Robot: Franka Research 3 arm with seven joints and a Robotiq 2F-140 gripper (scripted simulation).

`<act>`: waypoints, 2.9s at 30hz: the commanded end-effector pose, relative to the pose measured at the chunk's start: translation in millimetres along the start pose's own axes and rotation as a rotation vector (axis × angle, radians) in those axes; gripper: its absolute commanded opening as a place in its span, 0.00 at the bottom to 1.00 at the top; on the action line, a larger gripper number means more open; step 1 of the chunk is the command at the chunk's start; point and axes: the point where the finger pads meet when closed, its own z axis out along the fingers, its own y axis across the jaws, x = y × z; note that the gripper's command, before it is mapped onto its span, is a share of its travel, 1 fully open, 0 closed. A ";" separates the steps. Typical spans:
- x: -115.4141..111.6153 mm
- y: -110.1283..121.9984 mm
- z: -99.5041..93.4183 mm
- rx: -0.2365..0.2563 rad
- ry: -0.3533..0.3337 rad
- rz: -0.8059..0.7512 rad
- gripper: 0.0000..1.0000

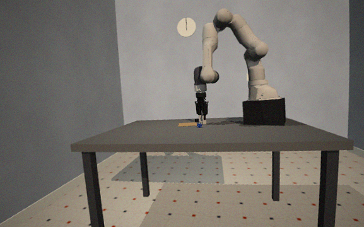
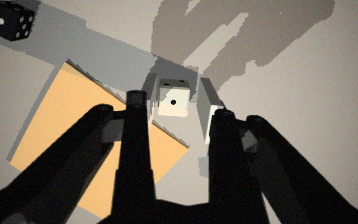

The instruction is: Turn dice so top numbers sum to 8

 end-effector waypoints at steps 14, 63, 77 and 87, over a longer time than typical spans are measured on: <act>-3.1 -2.9 0.4 0.008 -0.008 -0.005 0.25; -3.1 -2.9 0.4 0.008 -0.008 -0.005 0.13; -3.0 -2.8 -6.1 0.008 -0.008 -0.005 0.13; -2.5 -2.3 -71.8 0.008 -0.008 -0.005 0.13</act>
